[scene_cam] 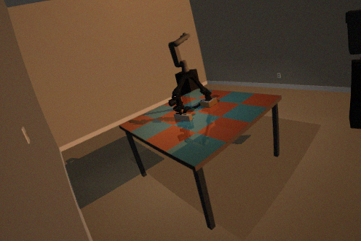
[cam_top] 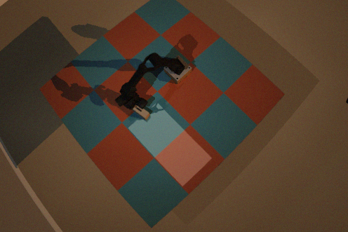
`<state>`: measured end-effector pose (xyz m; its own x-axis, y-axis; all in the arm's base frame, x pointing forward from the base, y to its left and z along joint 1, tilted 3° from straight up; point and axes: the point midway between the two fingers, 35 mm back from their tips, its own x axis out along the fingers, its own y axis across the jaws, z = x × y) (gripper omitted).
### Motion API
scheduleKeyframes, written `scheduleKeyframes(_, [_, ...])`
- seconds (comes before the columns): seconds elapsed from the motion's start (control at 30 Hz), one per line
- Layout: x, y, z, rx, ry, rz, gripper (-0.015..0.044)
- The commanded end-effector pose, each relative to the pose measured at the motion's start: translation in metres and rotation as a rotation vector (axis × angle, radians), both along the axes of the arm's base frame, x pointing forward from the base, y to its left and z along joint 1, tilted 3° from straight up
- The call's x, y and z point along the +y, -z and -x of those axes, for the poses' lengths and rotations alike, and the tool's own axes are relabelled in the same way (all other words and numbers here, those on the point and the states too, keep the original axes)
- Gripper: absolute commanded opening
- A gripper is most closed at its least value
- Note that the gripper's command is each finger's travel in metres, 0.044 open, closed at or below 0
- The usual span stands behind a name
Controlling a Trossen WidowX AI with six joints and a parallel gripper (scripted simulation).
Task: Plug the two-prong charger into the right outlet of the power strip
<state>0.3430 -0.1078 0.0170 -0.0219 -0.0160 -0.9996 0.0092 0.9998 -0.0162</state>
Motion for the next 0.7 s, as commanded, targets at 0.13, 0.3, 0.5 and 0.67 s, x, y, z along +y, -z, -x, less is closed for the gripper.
scheduleKeyframes(0.13, [-0.0003,-0.0006,-0.0007,-0.004,0.000,0.001,0.0440])
scheduleKeyframes(0.3, [-0.0003,-0.0005,0.0002,-0.006,0.000,0.002,0.0440])
scheduleKeyframes(0.5, [-0.0003,-0.0003,0.0016,-0.010,0.000,0.002,0.0440])
scheduleKeyframes(0.67, [-0.0003,-0.0001,0.0029,-0.013,0.000,0.003,0.0440])
